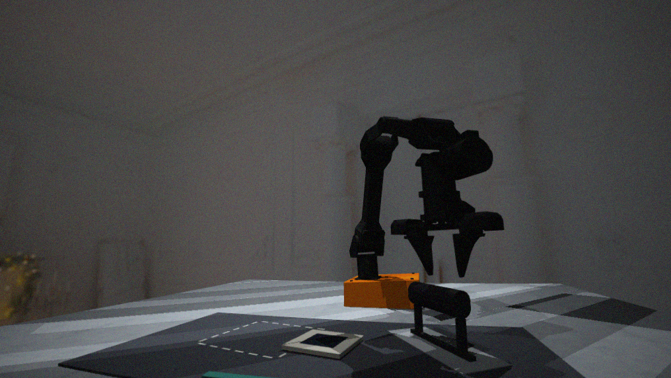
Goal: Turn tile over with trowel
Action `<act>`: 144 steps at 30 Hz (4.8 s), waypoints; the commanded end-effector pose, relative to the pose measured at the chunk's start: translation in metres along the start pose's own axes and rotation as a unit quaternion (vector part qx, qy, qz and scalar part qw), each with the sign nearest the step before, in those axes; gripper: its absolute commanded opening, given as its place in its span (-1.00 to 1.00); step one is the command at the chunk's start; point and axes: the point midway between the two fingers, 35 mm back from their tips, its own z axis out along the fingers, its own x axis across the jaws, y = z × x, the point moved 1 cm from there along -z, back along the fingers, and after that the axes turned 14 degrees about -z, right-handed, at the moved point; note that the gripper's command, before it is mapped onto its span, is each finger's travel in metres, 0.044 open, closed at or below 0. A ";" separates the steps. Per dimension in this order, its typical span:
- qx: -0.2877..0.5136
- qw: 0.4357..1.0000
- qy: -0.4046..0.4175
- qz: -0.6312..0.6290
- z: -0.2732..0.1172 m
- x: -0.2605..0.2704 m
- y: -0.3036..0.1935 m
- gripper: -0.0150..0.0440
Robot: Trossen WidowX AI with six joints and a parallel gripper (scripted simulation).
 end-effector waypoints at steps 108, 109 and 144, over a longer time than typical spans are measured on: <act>0.301 0.795 0.062 0.523 0.023 -0.010 -0.003 0.53; 0.306 0.786 0.057 0.535 0.023 -0.010 -0.002 0.53; 0.400 0.493 -0.136 0.760 0.031 -0.012 0.006 0.53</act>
